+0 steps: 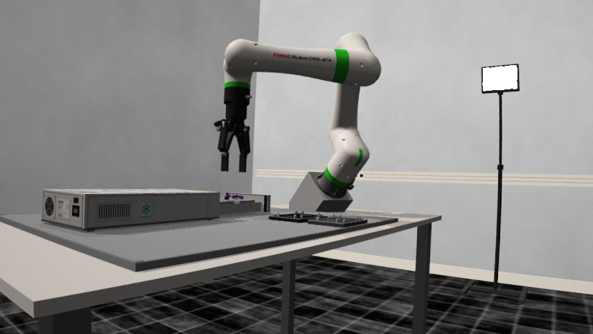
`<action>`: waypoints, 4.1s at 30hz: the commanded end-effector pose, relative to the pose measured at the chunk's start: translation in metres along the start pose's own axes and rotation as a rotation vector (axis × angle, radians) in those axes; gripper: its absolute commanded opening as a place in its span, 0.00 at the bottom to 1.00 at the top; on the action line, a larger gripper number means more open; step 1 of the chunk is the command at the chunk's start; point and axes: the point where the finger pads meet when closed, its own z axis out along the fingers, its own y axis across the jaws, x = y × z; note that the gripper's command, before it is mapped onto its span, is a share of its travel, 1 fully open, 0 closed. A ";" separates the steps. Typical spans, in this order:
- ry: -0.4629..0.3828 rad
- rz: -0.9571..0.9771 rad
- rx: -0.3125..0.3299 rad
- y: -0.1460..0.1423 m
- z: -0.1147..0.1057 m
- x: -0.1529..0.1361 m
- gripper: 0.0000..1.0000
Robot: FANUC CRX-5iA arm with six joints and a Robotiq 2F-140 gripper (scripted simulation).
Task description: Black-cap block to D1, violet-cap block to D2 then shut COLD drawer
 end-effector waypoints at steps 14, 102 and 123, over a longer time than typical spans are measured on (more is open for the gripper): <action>0.002 0.000 0.001 0.001 -0.001 0.000 0.66; 0.001 0.000 0.001 0.002 0.091 0.000 0.66; 0.001 0.000 0.001 0.002 0.109 0.000 0.66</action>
